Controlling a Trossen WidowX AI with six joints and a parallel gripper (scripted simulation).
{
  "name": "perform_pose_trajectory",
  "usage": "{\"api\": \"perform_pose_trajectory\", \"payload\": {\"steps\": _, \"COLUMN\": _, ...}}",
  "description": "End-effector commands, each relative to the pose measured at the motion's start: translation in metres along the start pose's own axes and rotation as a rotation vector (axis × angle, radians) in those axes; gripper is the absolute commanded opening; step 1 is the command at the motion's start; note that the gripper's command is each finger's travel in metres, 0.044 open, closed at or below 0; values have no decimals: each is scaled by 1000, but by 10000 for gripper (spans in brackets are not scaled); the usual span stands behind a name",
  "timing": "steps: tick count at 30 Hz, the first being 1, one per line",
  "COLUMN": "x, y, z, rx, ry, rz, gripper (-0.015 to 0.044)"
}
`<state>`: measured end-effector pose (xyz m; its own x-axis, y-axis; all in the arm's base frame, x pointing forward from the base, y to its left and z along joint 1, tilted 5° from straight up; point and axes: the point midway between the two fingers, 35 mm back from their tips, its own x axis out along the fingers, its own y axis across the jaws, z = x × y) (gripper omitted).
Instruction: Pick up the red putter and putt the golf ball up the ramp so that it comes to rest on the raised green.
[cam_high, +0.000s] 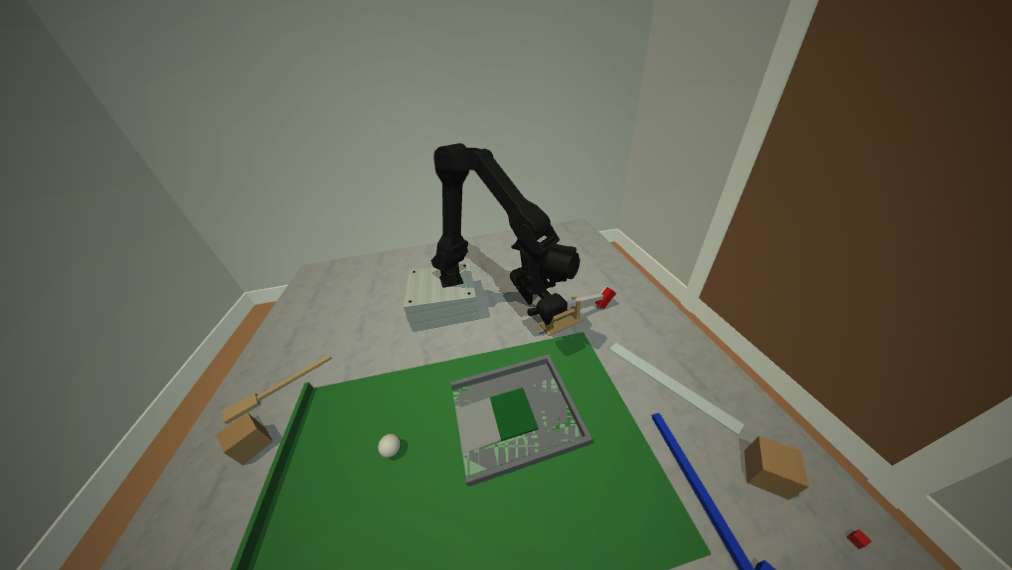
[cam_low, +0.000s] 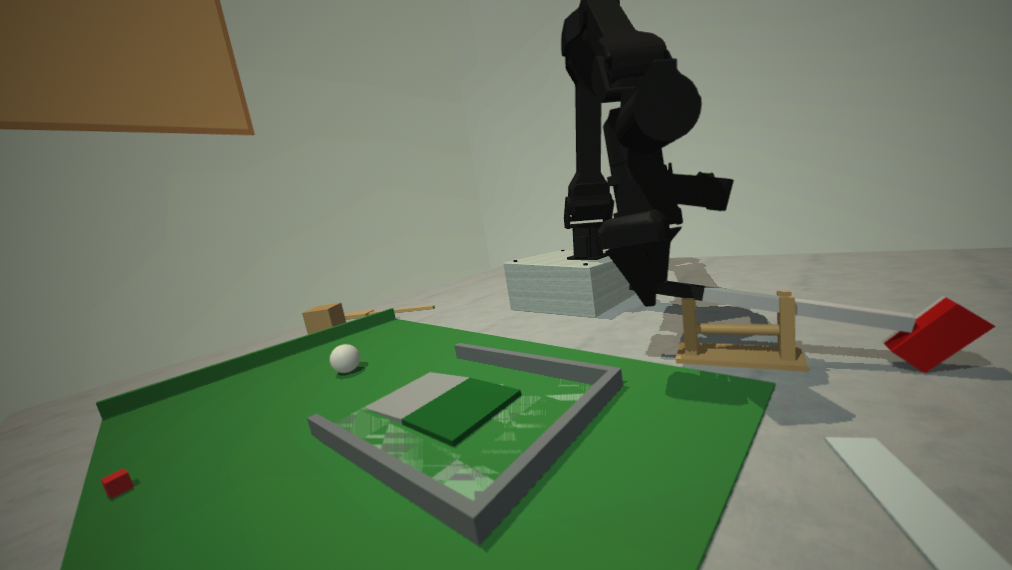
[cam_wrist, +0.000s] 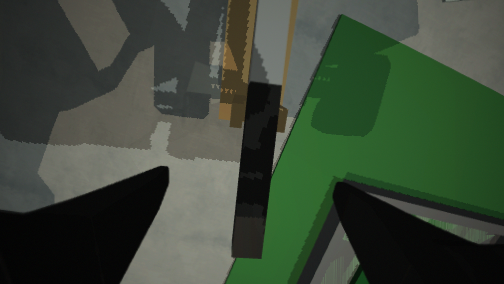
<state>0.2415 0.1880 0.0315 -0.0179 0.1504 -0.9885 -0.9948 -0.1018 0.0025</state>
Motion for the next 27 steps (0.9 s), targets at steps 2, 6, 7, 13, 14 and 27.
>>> {"api": "perform_pose_trajectory", "payload": {"steps": 2, "x": 9, "y": 1, "z": -1, "rx": 3, "ry": 0, "rz": 8, "gripper": 440}}
{"api": "perform_pose_trajectory", "payload": {"steps": 6, "x": 15, "y": 1, "z": -1, "rx": 3, "ry": 0, "rz": 8, "gripper": 440}}
{"api": "perform_pose_trajectory", "payload": {"steps": 7, "x": 17, "y": 1, "z": -1, "rx": 3, "ry": 0, "rz": 8, "gripper": 440}}
{"api": "perform_pose_trajectory", "payload": {"steps": 13, "x": 24, "y": 2, "z": -2, "rx": 3, "ry": 0, "rz": 8, "gripper": 440}}
{"api": "perform_pose_trajectory", "payload": {"steps": 14, "x": 24, "y": 2, "z": -2, "rx": 3, "ry": 0, "rz": 8, "gripper": 440}}
{"api": "perform_pose_trajectory", "payload": {"steps": 27, "x": 20, "y": 1, "z": -2, "rx": 0, "ry": 0, "rz": 2, "gripper": 125}}
